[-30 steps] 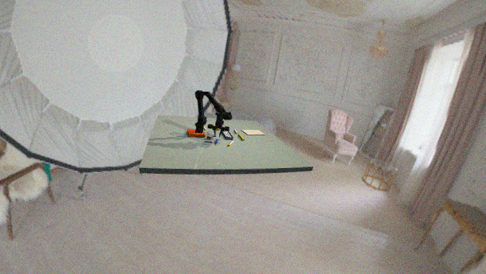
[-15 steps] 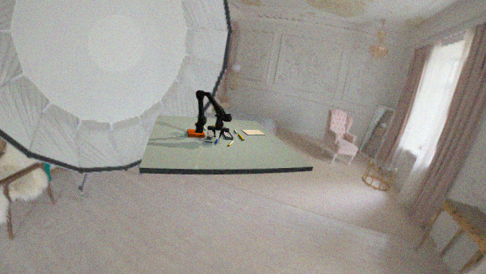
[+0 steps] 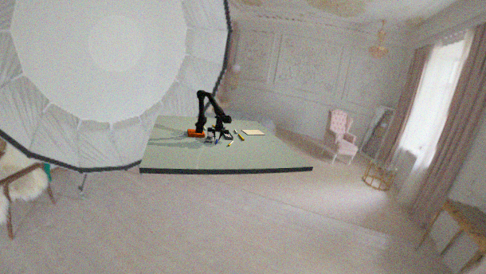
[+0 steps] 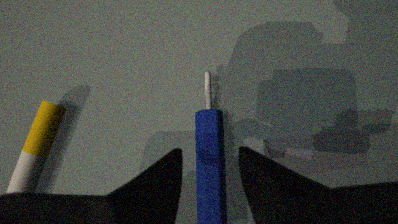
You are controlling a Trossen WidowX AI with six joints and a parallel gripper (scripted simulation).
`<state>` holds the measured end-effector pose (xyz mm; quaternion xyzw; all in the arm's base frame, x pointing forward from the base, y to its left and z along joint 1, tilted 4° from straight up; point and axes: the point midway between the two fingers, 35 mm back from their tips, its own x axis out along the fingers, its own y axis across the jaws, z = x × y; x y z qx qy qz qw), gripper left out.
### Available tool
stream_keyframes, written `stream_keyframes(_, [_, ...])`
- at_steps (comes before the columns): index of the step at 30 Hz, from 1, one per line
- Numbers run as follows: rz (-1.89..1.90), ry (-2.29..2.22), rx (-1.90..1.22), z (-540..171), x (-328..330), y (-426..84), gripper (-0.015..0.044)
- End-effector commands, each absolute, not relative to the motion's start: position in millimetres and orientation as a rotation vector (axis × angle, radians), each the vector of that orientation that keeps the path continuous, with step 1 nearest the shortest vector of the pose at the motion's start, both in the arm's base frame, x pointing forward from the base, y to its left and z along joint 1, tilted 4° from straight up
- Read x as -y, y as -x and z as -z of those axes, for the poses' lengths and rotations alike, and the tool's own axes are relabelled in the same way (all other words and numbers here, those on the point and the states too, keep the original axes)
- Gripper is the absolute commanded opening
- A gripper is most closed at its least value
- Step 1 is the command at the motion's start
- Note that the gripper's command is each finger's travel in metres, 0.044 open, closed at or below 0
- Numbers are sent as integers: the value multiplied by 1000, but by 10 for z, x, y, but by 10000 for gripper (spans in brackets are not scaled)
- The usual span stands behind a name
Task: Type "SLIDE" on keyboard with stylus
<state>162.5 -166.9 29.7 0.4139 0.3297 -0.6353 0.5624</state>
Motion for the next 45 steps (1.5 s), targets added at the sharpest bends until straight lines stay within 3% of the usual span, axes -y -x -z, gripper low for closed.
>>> stream_keyframes(1, [1502,-972,-772,-256,1670,-1620,150])
stream_keyframes(19, [1502,-972,-772,-98,1661,-1628,150])
stream_keyframes(24, [1496,-975,-778,-112,1656,-1632,19])
stream_keyframes(26, [1496,-975,-778,-112,1656,-1632,5])
stream_keyframes(45, [1498,-973,-778,-602,1684,-1604,0])
